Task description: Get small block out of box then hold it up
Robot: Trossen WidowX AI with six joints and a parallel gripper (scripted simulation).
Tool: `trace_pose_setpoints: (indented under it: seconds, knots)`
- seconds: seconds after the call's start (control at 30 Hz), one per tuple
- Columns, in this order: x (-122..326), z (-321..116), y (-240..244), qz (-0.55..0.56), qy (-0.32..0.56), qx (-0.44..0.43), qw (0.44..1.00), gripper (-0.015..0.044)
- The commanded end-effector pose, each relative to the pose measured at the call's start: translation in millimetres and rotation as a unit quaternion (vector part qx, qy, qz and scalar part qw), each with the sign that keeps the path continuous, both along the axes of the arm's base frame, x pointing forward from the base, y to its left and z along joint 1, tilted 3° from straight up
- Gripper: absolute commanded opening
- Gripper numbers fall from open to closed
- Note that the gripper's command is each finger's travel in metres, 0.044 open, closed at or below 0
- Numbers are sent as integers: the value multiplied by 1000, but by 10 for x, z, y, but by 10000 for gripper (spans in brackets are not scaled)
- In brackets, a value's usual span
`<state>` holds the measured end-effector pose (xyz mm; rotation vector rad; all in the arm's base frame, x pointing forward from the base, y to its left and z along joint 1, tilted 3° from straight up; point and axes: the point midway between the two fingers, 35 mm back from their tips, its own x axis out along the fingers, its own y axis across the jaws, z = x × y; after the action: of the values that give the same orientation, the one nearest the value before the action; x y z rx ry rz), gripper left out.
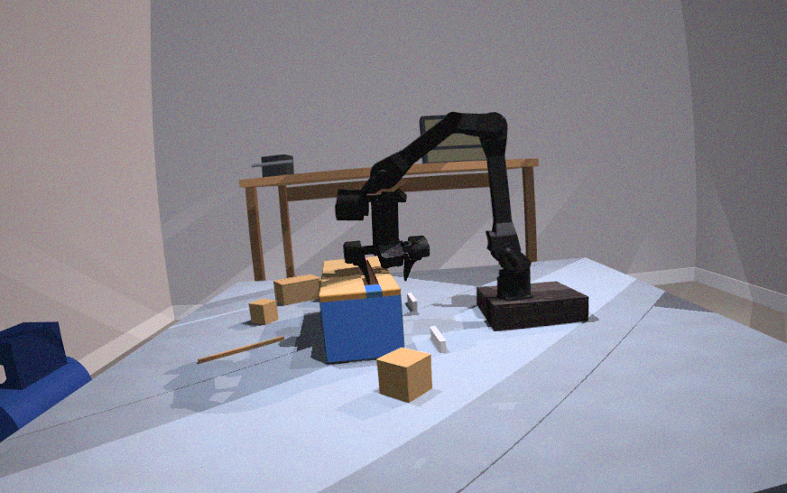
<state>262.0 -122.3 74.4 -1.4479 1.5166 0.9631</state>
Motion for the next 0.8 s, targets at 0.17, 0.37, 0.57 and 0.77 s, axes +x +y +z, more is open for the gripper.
trace_pose_setpoints:
  seconds: [0.17,0.37,0.57,0.77]
  knots:
    - [-14,13,-232,-1,0,-2,1000,400]
    - [-22,23,-383,-1,0,-2,1000,400]
    - [-31,34,-542,-1,0,-3,1000,400]
    - [-39,44,-673,-1,0,-4,1000,400]
